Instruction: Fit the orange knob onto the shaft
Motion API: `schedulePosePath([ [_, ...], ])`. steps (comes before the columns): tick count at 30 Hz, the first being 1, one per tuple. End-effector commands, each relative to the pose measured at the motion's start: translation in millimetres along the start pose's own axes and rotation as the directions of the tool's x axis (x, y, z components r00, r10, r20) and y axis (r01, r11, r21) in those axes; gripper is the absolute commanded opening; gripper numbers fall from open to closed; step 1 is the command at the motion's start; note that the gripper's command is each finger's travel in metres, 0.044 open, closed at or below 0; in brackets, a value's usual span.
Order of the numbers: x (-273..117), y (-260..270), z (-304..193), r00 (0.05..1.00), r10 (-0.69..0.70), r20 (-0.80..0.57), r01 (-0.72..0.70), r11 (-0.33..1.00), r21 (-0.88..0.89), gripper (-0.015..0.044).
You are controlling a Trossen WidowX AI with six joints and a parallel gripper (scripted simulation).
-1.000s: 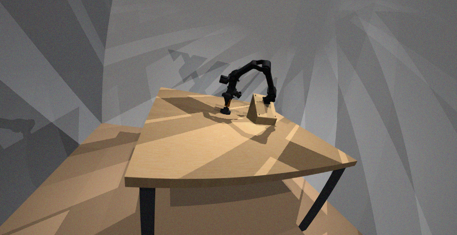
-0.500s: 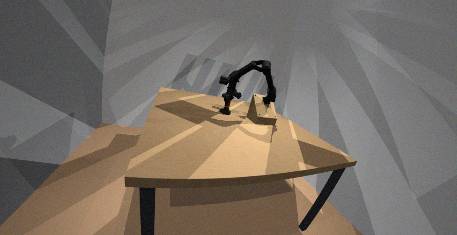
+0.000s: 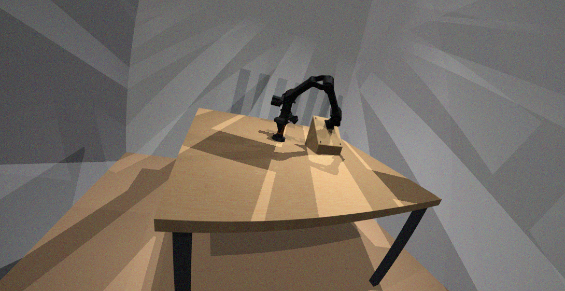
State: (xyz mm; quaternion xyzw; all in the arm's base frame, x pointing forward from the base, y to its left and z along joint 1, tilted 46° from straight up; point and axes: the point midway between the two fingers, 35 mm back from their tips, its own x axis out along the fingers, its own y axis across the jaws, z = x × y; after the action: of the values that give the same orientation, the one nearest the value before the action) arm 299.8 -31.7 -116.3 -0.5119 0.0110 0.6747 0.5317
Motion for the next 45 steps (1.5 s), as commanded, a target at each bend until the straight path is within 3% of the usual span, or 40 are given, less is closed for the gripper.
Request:
schedulePosePath([
  [1,0,0,0,1.000,0.000,0.000,0.000,1.000,0.000,0.0000],
  [3,0,0,0,1.000,0.000,0.000,0.000,1.000,0.000,0.0000],
  [20,0,0,0,1.000,0.000,0.000,0.000,1.000,0.000,0.0440],
  [29,-8,0,-1,1.000,0.002,-0.001,-0.002,1.000,0.006,0.0440],
  [36,-95,1,-1,1.000,0.003,-0.003,-0.003,1.000,0.003,0.0440],
  [45,-97,3,-1,1.000,0.003,-0.003,-0.003,1.000,0.001,0.0440],
])
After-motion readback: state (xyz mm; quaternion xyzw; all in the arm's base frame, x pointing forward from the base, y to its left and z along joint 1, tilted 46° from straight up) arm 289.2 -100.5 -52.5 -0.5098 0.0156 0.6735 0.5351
